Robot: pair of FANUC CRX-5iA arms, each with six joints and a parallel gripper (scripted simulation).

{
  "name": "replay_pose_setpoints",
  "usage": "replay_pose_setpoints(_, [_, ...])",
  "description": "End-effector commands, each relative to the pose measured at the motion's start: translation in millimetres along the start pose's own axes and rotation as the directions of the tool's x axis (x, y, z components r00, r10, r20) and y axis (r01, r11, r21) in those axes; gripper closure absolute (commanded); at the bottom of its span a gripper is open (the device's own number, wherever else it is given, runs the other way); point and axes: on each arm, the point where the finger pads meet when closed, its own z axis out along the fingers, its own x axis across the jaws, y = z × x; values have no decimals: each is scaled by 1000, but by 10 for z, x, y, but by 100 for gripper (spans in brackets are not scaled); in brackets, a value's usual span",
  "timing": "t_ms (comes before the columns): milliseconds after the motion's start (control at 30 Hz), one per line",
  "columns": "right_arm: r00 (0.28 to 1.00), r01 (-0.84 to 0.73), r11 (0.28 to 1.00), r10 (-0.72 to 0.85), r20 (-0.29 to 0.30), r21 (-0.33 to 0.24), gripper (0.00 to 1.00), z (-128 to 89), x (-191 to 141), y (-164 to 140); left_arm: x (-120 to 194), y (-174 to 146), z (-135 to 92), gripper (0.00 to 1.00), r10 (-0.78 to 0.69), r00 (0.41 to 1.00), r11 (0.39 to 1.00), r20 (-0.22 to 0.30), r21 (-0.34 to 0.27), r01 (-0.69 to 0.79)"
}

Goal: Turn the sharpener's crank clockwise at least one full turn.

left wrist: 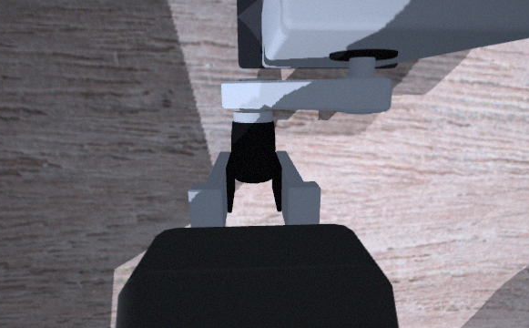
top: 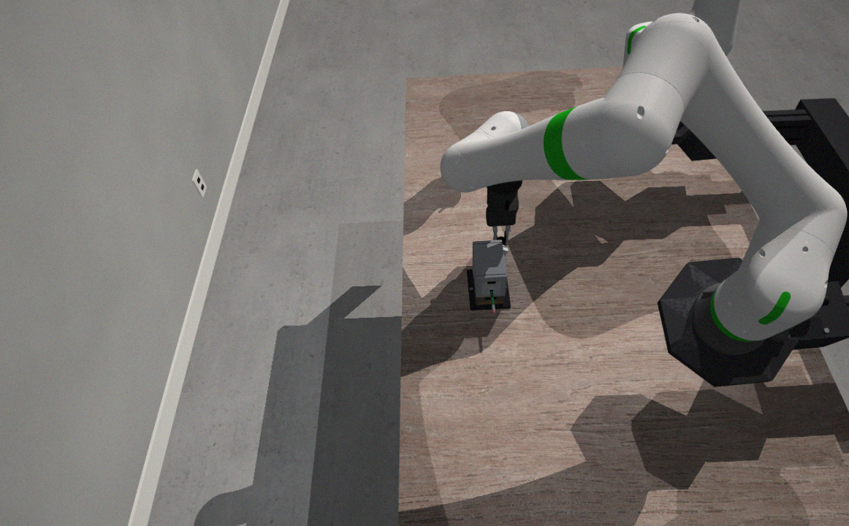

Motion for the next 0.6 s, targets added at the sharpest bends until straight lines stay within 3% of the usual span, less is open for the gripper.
replay_pose_setpoints(0, [1000,0,1000,0,0,-3,0,-11,-2,4,-8,8,-40,100,-1,1000,1000,-1,-2,1])
replay_pose_setpoints(567, [1000,0,1000,0,0,-3,0,-11,-2,4,-47,8,-234,100,-1,1000,1000,-1,-2,1])
